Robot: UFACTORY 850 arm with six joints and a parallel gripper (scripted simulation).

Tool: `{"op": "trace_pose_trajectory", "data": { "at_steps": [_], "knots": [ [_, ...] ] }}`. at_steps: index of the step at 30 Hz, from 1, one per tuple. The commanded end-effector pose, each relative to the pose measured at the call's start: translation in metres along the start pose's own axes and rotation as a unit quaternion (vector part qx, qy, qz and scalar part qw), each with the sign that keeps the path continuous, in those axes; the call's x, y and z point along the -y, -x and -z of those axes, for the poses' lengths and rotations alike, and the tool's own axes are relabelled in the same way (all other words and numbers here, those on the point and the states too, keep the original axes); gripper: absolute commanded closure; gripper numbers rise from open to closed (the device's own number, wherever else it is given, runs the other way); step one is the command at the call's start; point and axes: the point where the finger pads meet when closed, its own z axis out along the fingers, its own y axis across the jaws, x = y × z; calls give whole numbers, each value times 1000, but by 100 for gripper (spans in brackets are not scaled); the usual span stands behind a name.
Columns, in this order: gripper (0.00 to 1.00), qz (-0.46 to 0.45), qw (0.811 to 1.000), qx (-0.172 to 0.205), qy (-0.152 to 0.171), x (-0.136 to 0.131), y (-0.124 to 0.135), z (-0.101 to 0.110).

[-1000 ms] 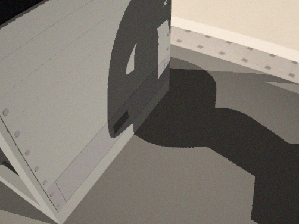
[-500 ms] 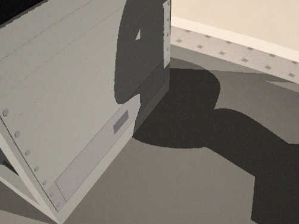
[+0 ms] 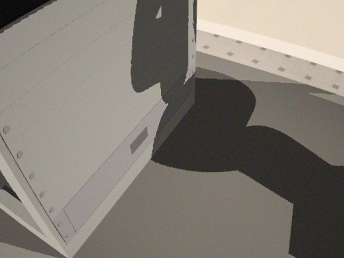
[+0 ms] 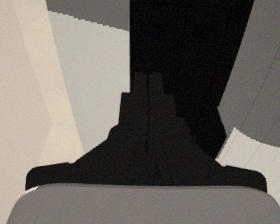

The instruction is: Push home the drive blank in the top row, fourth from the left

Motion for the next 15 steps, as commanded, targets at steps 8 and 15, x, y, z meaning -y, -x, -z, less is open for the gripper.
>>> {"op": "trace_pose_trajectory", "data": {
  "at_steps": [8,15],
  "knots": [
    [100,0,1000,0,-1,1,0,-2],
    [100,0,1000,0,-1,1,0,-9]
  ]
}}
